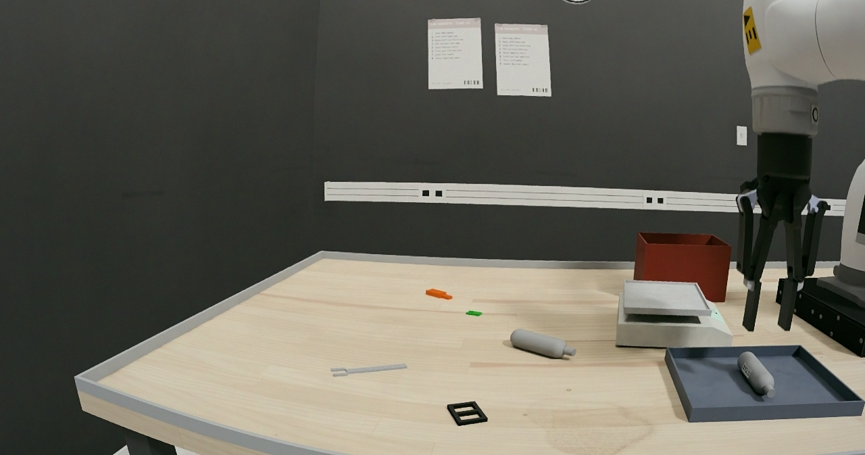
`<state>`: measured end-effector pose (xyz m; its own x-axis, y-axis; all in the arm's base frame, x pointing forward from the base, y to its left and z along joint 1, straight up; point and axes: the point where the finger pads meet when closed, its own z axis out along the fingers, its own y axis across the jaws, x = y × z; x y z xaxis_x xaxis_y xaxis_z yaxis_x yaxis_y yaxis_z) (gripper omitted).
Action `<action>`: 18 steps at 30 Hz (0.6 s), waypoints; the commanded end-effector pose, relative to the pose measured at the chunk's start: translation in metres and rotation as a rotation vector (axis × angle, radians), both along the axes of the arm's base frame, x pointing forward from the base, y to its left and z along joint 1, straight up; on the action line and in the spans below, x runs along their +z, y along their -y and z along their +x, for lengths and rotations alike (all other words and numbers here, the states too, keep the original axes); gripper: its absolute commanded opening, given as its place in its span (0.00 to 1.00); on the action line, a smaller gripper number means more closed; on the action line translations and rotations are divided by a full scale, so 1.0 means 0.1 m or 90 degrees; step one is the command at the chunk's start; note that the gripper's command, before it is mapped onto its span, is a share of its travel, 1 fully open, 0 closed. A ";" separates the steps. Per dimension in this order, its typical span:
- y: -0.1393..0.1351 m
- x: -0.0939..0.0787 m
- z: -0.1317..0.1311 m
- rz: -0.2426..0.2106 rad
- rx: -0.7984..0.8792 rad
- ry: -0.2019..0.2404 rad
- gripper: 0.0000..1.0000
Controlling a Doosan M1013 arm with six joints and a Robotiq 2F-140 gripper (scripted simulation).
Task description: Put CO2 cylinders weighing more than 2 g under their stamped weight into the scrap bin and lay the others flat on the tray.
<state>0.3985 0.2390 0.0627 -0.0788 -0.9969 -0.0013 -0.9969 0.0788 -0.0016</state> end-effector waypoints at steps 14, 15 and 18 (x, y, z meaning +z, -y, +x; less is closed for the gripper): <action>0.00 0.91 0.00 0.000 0.000 0.000 0.39; 0.00 0.91 0.01 0.000 0.000 0.000 0.39; 0.01 0.92 0.10 0.000 0.020 0.000 0.39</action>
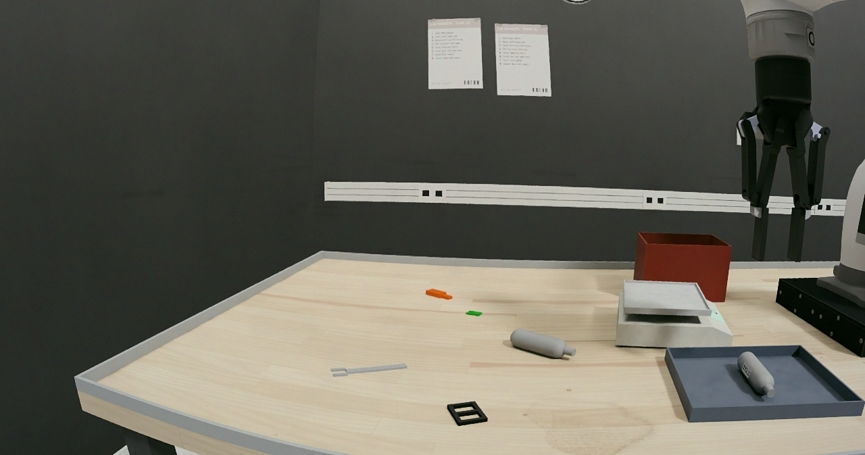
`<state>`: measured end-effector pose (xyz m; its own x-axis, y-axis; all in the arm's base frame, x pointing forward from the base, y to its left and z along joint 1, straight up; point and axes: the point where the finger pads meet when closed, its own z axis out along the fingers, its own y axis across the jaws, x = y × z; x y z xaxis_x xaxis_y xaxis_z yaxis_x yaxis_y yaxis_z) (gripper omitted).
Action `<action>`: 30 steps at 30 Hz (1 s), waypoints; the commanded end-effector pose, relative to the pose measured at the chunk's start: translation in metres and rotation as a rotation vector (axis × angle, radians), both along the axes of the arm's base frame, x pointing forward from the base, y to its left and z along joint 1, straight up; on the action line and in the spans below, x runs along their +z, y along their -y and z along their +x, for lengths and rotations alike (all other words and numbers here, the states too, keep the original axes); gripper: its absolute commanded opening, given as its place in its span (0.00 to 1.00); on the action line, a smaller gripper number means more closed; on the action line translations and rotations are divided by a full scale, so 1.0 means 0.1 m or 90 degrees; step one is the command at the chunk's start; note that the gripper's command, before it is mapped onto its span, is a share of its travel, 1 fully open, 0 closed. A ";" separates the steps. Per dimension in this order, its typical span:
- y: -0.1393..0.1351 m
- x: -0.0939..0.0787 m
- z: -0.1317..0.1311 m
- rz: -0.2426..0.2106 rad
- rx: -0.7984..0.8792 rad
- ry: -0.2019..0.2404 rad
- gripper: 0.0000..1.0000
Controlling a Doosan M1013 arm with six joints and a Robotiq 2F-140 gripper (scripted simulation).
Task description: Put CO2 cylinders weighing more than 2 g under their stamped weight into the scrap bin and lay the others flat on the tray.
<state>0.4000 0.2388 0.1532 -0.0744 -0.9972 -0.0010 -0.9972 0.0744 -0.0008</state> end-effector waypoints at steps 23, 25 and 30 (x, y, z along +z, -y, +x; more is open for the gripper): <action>1.18 0.03 2.61 -0.001 0.648 0.002 0.39; 1.31 0.01 2.83 -0.001 0.648 0.002 0.39; 1.41 -0.03 3.01 -0.001 0.648 0.002 0.39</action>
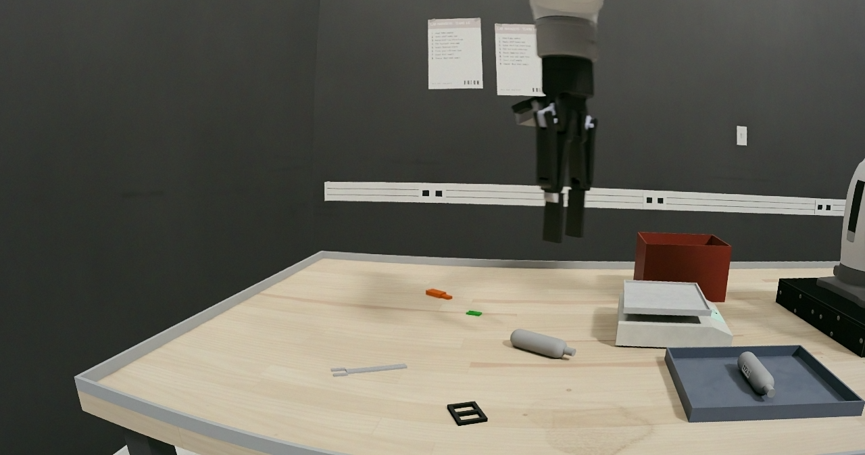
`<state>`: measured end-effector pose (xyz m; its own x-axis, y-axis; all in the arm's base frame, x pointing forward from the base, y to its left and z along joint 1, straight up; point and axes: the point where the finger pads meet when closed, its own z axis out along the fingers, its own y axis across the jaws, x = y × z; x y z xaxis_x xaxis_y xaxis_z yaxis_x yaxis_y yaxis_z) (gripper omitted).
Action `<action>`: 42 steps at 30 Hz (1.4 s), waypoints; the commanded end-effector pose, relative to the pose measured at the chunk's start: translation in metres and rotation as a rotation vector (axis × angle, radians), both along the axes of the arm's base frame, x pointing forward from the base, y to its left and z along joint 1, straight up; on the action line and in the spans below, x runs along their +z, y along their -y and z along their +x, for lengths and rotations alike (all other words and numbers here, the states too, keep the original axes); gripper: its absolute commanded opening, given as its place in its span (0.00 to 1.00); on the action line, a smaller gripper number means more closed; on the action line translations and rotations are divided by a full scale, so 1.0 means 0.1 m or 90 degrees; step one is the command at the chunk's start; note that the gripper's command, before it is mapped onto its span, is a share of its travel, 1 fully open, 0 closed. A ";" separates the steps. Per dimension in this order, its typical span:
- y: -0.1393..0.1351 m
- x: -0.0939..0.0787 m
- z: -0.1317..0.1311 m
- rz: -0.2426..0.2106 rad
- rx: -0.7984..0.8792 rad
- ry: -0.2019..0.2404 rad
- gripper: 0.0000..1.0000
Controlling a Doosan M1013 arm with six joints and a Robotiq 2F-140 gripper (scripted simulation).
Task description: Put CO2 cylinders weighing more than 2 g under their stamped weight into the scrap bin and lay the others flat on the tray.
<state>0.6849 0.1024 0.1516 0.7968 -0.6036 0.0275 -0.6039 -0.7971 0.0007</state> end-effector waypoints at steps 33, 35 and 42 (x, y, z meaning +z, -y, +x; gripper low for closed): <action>0.03 -1.56 0.18 0.012 0.014 -0.012 0.39; 0.03 -1.59 0.18 0.012 0.014 -0.012 0.39; 0.03 -1.67 0.18 0.012 0.014 -0.012 0.39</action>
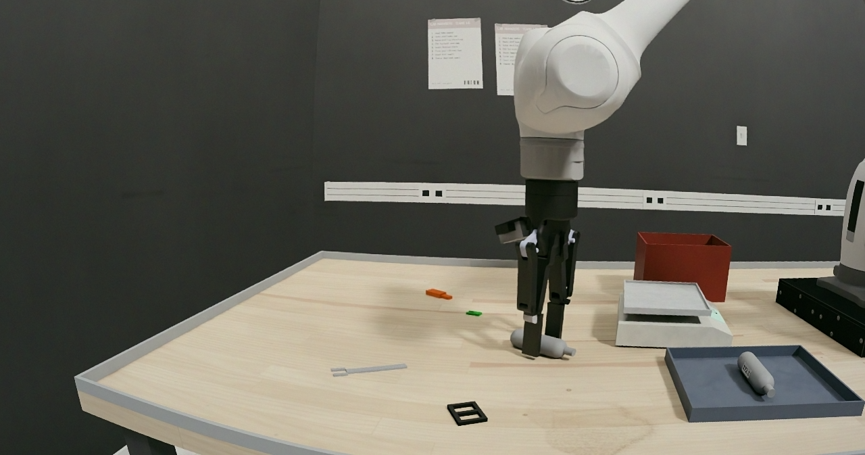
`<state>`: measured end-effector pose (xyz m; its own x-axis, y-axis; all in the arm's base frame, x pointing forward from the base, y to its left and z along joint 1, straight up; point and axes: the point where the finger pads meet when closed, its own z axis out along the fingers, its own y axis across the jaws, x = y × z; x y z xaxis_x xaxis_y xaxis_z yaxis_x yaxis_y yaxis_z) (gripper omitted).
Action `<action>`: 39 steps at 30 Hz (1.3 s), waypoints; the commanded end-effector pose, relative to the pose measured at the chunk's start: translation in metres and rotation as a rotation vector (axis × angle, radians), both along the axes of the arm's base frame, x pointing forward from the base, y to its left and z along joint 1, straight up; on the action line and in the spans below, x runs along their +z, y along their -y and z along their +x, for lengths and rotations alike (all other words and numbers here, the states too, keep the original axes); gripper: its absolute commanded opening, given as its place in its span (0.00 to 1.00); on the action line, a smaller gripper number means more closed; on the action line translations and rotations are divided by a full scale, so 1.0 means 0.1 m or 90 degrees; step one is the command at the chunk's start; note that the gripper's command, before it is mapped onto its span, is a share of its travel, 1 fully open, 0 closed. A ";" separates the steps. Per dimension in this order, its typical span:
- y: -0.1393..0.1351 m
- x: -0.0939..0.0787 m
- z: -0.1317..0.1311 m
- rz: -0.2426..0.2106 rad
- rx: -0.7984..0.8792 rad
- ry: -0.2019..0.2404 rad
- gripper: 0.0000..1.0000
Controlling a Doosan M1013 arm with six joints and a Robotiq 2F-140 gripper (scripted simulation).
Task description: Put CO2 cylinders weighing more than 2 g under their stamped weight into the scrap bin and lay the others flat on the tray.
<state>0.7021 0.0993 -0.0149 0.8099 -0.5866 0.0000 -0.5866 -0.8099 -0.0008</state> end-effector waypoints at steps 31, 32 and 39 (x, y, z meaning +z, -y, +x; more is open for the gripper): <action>0.00 0.23 0.01 0.000 0.000 0.001 0.10; 0.00 0.31 0.01 0.000 0.000 0.001 0.10; 0.00 1.00 0.01 0.000 0.000 0.001 0.10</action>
